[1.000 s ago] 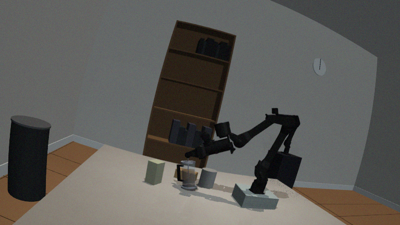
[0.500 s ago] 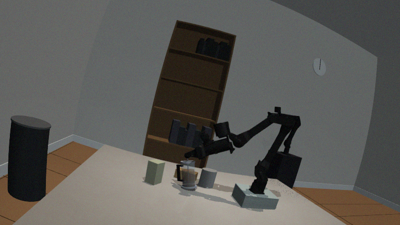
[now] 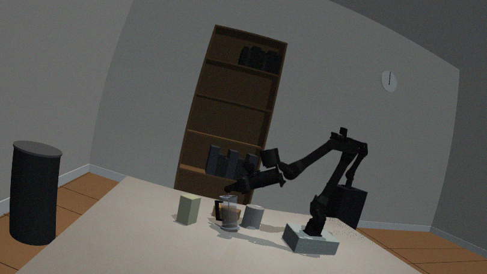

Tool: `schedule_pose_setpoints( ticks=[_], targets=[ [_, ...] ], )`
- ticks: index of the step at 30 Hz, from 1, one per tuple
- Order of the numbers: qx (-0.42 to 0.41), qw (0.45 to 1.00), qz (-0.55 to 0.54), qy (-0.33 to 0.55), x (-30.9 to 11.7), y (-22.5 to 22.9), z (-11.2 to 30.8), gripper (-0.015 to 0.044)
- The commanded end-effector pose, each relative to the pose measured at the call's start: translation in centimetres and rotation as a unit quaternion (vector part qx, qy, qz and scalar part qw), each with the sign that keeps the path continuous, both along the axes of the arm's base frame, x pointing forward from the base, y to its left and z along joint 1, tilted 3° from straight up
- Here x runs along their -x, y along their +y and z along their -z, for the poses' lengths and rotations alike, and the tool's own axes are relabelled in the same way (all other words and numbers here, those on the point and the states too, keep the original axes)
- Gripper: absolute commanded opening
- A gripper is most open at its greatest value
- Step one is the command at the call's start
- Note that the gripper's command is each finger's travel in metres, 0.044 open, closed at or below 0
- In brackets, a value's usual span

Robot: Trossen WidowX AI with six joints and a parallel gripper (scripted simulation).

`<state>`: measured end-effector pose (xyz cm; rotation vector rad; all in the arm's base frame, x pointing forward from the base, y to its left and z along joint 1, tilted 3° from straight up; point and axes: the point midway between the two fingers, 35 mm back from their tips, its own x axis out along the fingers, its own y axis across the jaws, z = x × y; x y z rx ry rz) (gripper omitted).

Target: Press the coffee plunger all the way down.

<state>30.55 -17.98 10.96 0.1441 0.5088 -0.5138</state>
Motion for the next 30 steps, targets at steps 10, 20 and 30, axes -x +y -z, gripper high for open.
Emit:
schedule_pose_setpoints(
  ticks=[10, 20, 30],
  targets=[
    [-0.001, 1.000, 0.000, 0.002, 0.0, 0.0, 0.1, 0.0428],
    [-0.007, 1.000, 0.003, -0.009, 0.1, -0.1, -1.6, 0.0440],
    [-0.010, 1.000, -0.001, 0.011, 4.2, 2.5, -7.7, 0.0440]
  ],
)
